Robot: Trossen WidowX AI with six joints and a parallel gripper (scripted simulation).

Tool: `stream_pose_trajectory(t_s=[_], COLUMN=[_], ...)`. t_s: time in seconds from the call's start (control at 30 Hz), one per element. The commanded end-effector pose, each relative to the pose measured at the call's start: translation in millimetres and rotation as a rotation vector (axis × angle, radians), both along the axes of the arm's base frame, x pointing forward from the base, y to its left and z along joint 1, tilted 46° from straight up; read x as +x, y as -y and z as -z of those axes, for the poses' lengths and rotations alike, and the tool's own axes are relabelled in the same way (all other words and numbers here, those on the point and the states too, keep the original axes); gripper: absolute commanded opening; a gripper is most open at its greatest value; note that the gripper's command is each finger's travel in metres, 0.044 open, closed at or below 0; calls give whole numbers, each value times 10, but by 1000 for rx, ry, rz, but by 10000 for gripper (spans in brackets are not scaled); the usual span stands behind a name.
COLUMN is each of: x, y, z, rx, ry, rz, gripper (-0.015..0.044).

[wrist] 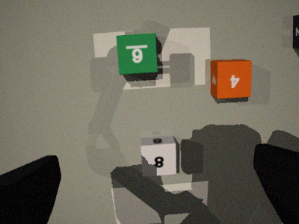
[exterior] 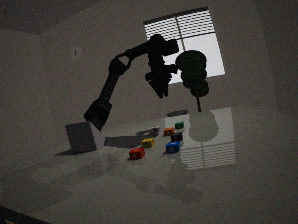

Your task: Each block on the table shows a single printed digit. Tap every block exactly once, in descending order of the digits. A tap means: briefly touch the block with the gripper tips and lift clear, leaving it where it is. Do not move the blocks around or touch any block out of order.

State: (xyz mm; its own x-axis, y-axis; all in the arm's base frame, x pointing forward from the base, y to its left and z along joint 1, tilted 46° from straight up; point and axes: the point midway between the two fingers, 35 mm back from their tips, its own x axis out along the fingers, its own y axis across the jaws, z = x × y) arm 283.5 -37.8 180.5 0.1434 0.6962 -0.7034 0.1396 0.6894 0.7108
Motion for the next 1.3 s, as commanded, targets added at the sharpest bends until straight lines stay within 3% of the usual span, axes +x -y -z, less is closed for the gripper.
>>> stream_pose_trajectory(t_s=[0.0,0.77,1.07,1.27], x=[380,453,395,387], y=[26,55,1108,1131], z=[0,27,1089,1116], rx=[5,5,-1,0], ry=[10,12,12,13], rz=[-13,-16,-16,-16], gripper=[400,400,400,400])
